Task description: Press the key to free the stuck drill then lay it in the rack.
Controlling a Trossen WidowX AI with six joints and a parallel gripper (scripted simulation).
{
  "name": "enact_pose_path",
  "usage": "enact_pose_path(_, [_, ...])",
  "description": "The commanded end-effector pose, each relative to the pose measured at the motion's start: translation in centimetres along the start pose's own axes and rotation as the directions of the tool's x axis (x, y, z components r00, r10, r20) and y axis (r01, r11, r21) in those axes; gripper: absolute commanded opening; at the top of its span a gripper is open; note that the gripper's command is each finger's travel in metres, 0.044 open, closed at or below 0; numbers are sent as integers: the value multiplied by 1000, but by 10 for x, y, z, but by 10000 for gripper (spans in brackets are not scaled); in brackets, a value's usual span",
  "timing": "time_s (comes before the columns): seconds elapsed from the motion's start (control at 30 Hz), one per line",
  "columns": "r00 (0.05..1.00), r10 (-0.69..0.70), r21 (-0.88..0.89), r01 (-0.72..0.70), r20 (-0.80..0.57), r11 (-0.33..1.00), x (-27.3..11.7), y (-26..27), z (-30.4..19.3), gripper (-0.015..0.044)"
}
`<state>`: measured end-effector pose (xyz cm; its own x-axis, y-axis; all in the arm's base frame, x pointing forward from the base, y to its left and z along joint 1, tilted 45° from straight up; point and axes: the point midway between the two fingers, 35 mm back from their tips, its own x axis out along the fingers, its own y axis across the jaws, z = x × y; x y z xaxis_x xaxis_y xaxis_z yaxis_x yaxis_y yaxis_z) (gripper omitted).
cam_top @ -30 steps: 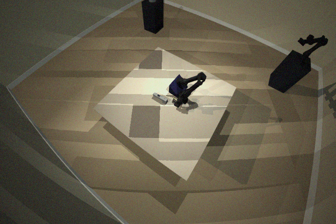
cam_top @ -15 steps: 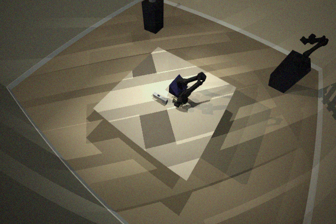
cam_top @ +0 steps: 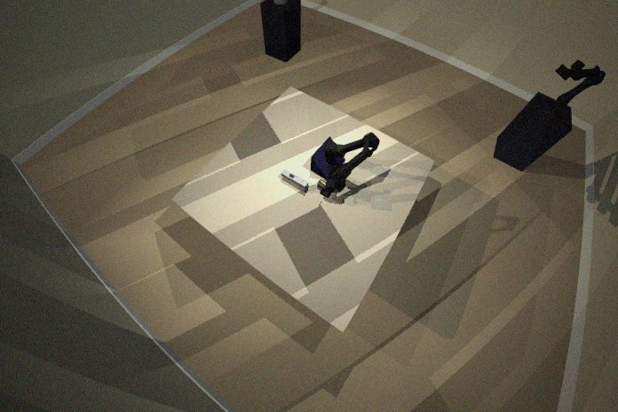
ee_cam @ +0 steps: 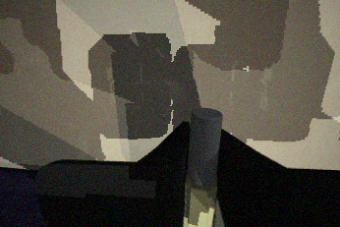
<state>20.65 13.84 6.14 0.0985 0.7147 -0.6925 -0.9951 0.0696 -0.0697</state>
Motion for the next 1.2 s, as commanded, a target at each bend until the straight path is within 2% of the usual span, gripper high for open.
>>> enact_pose_path(0.0, [1000,0,0,0,0,1000,0,0,0,26])
enact_pose_path(0.53, [1000,0,0,0,0,1000,0,0,0,440])
enact_pose_path(1.17, [1000,13,-13,-13,-19,1000,-79,-2,1,440])
